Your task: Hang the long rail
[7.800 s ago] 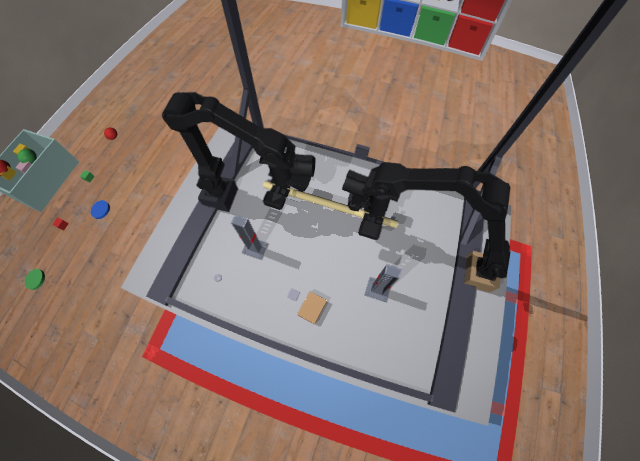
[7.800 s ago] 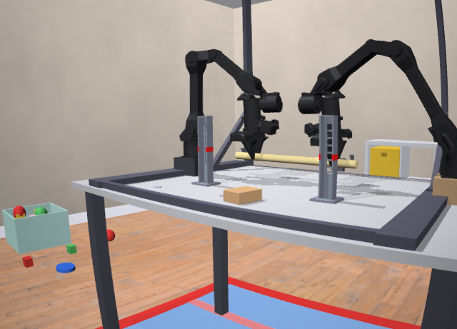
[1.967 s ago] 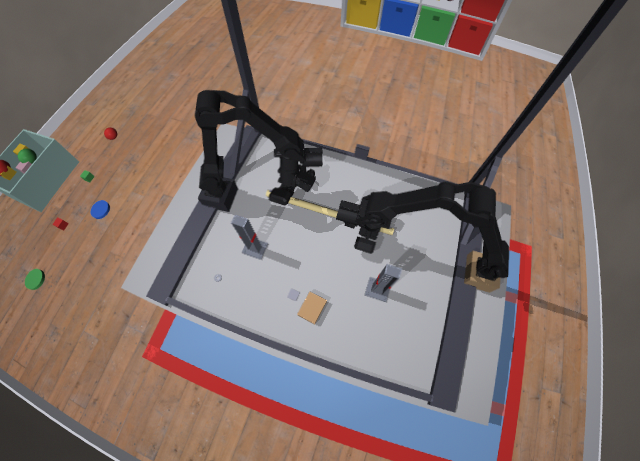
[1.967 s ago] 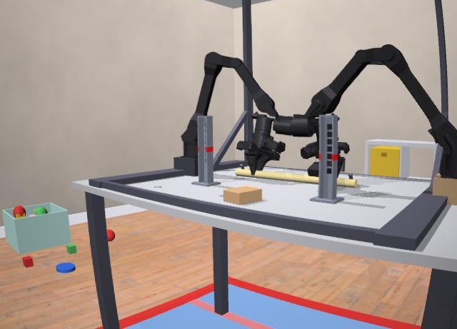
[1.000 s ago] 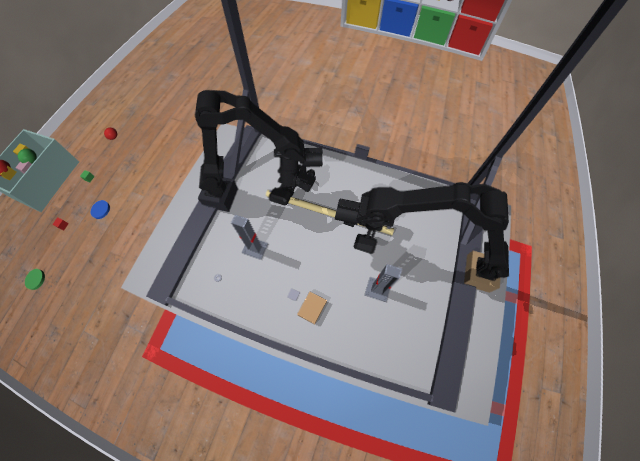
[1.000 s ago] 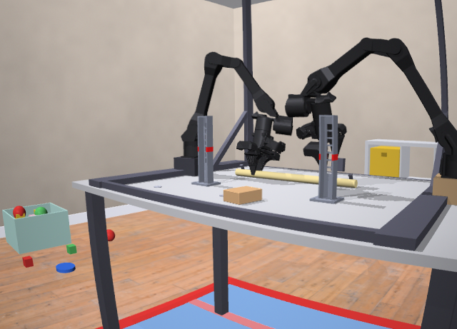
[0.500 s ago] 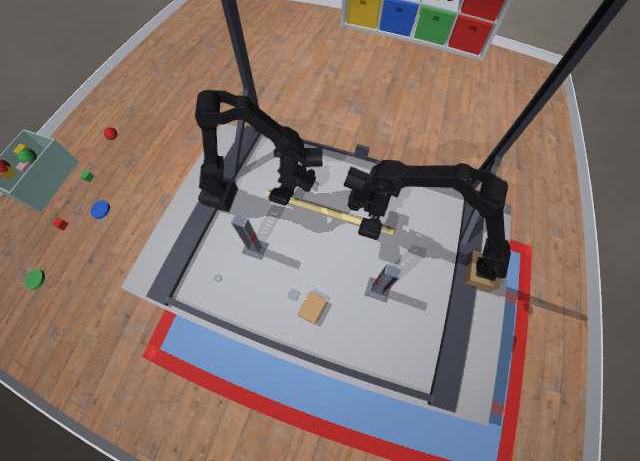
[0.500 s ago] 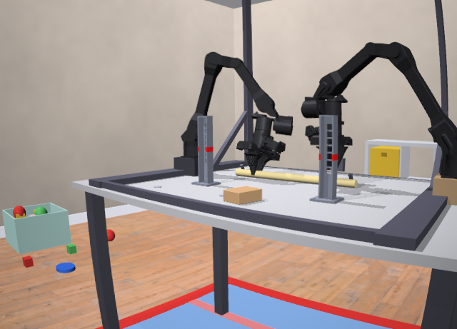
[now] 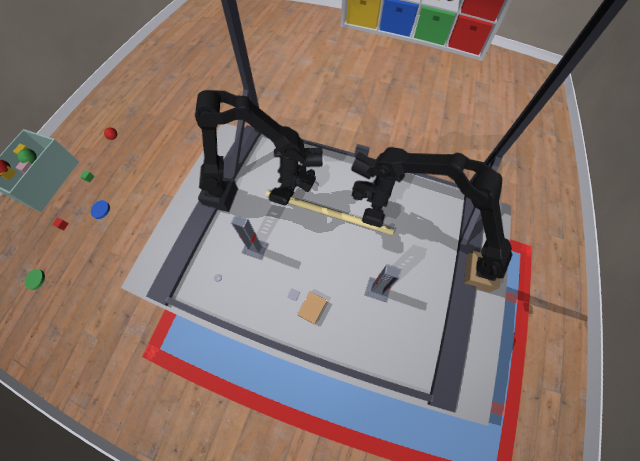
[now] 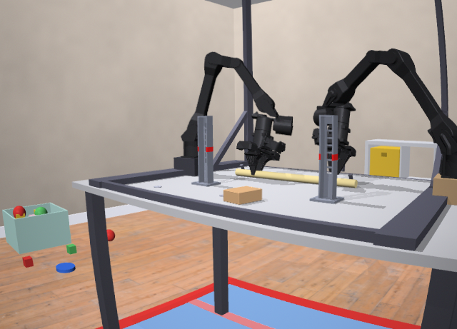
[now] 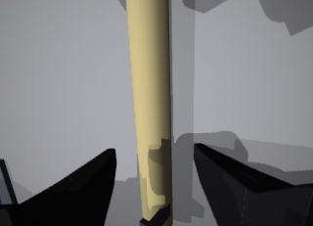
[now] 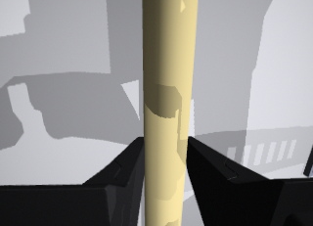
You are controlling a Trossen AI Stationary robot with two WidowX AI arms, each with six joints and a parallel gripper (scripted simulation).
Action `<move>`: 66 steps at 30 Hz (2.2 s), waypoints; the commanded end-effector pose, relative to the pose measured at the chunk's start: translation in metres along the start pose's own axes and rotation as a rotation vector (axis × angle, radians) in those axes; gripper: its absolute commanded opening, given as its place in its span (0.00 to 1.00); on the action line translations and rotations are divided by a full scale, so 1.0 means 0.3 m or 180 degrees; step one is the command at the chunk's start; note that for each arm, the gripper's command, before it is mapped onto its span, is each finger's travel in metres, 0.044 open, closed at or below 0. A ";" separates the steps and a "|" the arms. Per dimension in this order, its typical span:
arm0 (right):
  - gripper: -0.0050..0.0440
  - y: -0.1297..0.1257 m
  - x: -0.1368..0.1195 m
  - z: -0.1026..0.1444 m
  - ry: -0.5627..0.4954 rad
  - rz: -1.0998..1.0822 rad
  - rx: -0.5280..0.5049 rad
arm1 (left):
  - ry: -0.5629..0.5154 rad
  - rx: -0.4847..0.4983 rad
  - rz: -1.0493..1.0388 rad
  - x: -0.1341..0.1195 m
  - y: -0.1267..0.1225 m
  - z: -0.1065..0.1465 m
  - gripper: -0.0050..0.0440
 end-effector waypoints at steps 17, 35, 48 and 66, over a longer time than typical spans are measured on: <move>0.00 0.002 0.008 0.010 -0.0036 -0.0010 0.0030 | 0.0003 0.0007 0.0008 0.002 0.009 -0.087 0.56; 0.00 0.002 0.008 0.010 -0.0036 -0.0010 0.0030 | -0.0071 -0.0001 0.0033 0.006 0.011 -0.083 0.40; 0.00 0.002 0.008 0.010 -0.0036 -0.0010 0.0030 | -0.0096 0.0002 0.0042 0.005 0.013 -0.072 0.23; 0.00 -0.009 0.009 0.042 -0.0037 -0.0010 0.0030 | -0.0075 -0.0004 0.0034 0.009 0.019 -0.051 0.08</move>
Point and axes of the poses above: on each arm, the point midway between the two fingers, 35 mm back from their tips, its own z axis back along the fingers, its own y axis across the jaws, x = y × z, the point moved 1 cm from there along z, back along the fingers, and after that the axes turned 10 degrees about -z, right-handed, at the moved point
